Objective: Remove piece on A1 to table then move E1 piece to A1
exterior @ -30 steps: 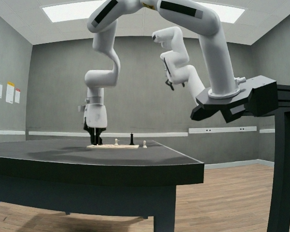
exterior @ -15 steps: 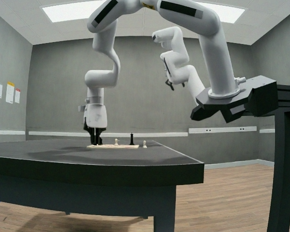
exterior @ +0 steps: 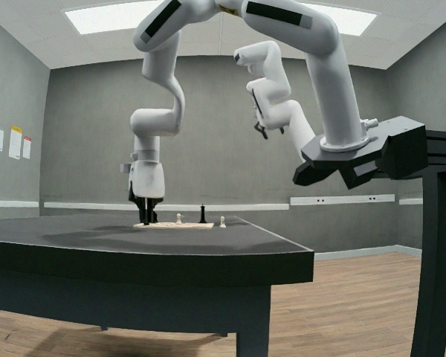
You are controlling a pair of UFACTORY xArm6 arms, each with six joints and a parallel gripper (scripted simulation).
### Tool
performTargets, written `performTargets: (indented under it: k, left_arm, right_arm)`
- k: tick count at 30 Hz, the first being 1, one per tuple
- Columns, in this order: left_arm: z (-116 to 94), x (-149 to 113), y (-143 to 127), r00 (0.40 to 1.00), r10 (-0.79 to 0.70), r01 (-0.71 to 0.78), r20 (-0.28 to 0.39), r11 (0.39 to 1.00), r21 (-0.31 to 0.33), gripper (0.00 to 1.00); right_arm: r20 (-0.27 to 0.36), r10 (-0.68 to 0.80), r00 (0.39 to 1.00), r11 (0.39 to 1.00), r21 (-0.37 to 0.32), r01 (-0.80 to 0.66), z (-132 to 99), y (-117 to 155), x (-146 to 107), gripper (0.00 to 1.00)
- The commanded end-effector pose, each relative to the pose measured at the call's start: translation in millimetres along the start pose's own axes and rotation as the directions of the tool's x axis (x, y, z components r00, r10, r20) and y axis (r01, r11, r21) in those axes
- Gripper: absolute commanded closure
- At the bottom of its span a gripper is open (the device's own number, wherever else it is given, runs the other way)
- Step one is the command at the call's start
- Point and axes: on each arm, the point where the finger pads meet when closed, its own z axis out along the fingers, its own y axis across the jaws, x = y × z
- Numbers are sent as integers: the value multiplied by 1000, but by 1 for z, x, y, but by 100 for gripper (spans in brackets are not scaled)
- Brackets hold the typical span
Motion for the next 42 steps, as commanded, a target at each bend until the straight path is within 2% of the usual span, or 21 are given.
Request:
performTargets:
  k: [1, 41, 42]
  left_arm:
    - [-1, 2, -1, 1000, -1, 1, -4, 1000, 1, 100]
    - [-1, 2, -1, 1000, -1, 1, -4, 1000, 1, 100]
    - [-1, 2, -1, 1000, -1, 1, -4, 1000, 1, 93]
  right_arm:
    - [-4, 0, 1000, 1000, 0, 0, -2, 0, 1, 0]
    - [-4, 0, 1000, 1000, 0, 0, -2, 0, 1, 0]
    - [-4, 0, 1000, 1000, 0, 0, -2, 0, 1, 0]
